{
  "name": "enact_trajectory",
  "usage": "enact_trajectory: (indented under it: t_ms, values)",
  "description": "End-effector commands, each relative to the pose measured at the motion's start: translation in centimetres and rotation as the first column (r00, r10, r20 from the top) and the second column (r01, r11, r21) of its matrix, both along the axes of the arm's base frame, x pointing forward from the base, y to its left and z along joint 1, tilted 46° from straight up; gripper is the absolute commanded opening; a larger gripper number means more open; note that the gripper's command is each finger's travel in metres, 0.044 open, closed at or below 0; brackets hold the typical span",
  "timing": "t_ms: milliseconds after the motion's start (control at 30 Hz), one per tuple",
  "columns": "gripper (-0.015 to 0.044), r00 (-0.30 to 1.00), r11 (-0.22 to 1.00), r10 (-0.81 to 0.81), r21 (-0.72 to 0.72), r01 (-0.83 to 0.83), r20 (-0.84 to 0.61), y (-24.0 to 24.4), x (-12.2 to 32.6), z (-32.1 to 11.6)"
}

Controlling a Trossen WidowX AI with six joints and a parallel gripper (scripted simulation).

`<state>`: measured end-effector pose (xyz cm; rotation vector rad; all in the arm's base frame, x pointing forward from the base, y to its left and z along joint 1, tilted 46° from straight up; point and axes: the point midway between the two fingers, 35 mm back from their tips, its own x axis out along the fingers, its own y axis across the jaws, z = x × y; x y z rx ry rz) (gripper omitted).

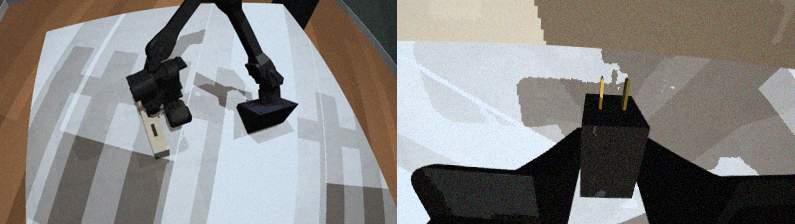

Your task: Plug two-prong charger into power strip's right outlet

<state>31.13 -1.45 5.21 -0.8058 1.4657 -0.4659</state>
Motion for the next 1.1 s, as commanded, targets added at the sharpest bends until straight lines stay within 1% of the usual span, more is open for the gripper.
enact_trajectory:
  t_ms: [0, 1067]
  values:
    - [0.0000, 1.000, 1.000, -0.005, 0.005, 0.005, 0.002, 0.17, 0.45, -0.31]
    - [0.0000, 1.000, 1.000, -0.006, 0.005, 0.006, 0.002, 0.31, 0.70, -0.40]
